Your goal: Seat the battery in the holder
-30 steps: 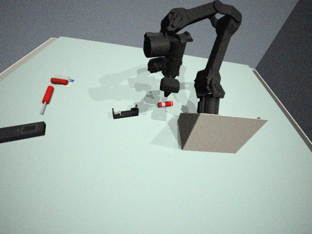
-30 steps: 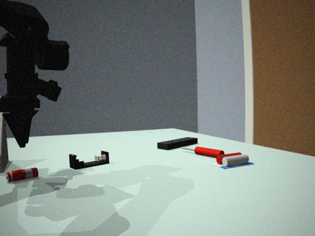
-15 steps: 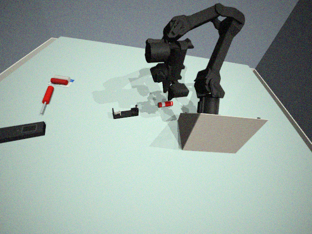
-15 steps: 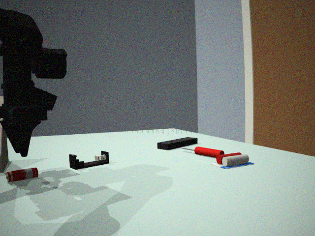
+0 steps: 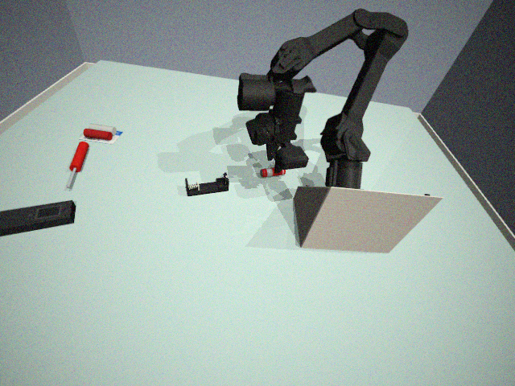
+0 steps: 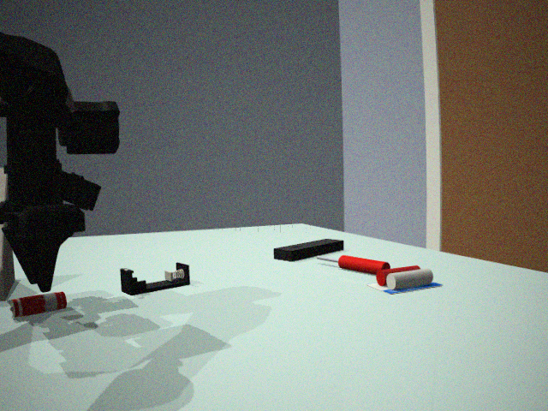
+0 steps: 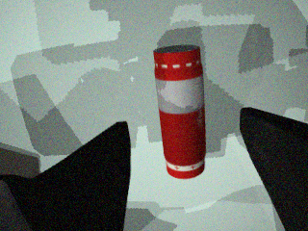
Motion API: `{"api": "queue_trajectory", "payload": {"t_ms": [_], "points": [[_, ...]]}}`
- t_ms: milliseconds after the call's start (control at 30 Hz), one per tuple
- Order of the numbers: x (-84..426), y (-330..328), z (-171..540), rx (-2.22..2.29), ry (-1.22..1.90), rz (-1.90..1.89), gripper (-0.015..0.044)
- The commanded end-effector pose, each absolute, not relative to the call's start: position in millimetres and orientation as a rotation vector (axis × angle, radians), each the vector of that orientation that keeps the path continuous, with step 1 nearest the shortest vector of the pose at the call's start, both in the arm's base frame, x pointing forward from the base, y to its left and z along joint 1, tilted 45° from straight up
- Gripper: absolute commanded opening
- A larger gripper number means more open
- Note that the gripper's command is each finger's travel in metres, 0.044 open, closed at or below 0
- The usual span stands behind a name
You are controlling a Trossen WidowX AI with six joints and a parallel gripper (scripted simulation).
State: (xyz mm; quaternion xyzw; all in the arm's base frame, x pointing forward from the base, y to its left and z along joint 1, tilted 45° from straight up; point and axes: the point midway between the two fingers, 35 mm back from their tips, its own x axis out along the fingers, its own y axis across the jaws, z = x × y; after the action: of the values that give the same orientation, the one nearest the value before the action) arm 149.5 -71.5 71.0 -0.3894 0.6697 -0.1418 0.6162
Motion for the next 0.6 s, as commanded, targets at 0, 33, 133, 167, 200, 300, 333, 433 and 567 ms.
{"api": "queue_trajectory", "payload": {"t_ms": [0, 33, 133, 167, 200, 300, 333, 433, 567], "points": [[148, -76, 66, -0.904, 1.546, -0.326, 0.0229], [149, -78, 65, -0.904, 1.545, -0.327, 0.0229], [149, -81, 62, -0.905, 1.545, -0.328, 0.0229], [149, -82, 61, -0.905, 1.545, -0.328, 0.0229], [149, -83, 60, -0.905, 1.545, -0.329, 0.0229], [148, -87, 57, -0.907, 1.545, -0.331, 0.0229], [148, -88, 56, -0.907, 1.545, -0.331, 0.0229], [148, -92, 53, -0.909, 1.545, -0.334, 0.0229], [148, -92, 53, -0.909, 1.545, -0.334, 0.0177]]}}
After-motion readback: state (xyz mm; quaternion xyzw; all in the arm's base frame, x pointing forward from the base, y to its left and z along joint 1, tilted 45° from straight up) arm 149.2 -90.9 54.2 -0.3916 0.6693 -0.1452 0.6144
